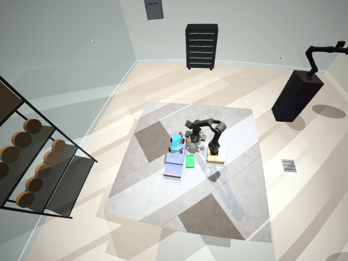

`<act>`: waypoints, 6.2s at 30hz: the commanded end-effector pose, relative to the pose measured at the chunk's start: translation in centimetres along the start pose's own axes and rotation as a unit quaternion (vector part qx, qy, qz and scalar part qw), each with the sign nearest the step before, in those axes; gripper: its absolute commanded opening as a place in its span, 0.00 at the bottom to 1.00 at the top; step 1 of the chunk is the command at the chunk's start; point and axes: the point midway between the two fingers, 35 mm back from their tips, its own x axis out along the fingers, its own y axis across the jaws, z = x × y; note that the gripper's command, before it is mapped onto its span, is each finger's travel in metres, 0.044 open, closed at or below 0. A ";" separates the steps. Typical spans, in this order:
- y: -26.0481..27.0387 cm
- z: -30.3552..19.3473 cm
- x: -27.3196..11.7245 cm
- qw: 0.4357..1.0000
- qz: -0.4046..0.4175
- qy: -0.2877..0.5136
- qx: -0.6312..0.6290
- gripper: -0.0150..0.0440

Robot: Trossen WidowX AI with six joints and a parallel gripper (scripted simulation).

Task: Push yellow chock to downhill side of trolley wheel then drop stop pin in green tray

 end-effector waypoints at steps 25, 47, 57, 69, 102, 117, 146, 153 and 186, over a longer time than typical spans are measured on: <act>0.1 0.2 -7.9 1.000 0.001 0.002 0.003 0.25; 0.0 0.0 -14.6 1.000 0.001 0.002 0.003 0.25; 0.0 0.0 -14.6 0.994 0.001 0.002 0.109 0.25; 0.0 0.0 -14.6 0.950 0.000 0.001 0.311 0.25; -0.1 0.7 -14.6 0.763 -0.001 0.000 0.647 0.25; -0.8 5.6 -14.2 0.763 0.000 -0.002 0.647 0.25; -1.8 15.0 -13.6 0.762 0.003 -0.006 0.647 0.25; -2.0 17.5 -13.4 0.762 0.003 -0.007 0.647 0.25; -3.3 27.0 -12.9 0.761 -0.036 0.026 0.647 0.25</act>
